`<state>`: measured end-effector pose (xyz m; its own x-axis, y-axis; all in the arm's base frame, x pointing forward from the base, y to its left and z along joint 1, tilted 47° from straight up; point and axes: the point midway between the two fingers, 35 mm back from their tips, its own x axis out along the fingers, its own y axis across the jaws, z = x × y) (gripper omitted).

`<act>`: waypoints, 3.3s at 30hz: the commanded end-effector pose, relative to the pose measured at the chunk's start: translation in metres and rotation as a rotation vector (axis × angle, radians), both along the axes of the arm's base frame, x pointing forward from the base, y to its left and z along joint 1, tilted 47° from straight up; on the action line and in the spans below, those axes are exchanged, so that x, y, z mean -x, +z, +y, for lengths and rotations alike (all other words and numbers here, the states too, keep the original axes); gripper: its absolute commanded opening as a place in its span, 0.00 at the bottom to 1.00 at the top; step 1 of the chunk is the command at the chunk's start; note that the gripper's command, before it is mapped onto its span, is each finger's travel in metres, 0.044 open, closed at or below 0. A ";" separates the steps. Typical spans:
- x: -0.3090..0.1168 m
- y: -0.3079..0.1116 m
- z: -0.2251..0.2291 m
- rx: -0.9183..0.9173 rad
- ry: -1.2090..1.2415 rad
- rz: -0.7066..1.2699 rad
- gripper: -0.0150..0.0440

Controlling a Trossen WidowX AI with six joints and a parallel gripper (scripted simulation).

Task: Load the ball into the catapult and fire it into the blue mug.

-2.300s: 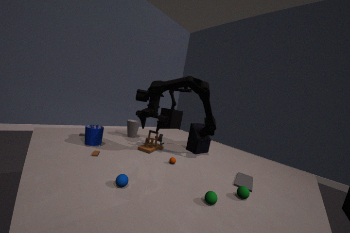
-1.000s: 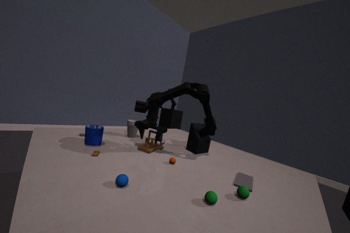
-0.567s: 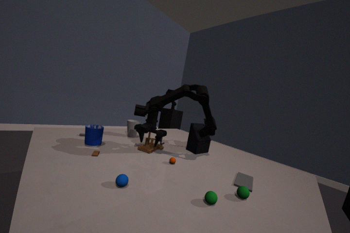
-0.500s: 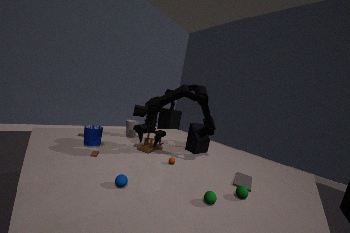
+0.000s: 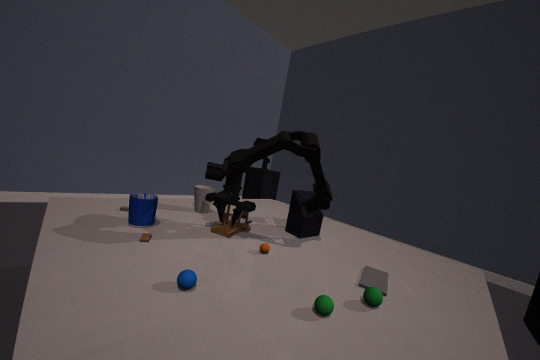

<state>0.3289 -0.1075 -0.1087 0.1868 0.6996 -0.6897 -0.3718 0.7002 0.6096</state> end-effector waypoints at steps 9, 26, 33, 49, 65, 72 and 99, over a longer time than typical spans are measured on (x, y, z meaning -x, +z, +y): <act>0.009 0.034 -0.036 0.002 0.000 0.001 0.25; 0.008 0.030 -0.038 -0.097 -0.363 0.368 0.25; 0.007 0.024 -0.044 -0.142 -0.528 0.535 0.25; 0.007 0.010 -0.045 -0.164 -0.610 0.618 0.25; 0.002 -0.009 -0.027 -0.165 -0.609 0.617 0.25; 0.000 -0.017 -0.019 -0.166 -0.609 0.617 0.25; 0.016 0.045 -0.083 -0.155 -0.603 0.618 1.00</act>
<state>0.3192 -0.1563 -0.0957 0.1542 0.7140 -0.6830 0.4717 0.5542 0.6858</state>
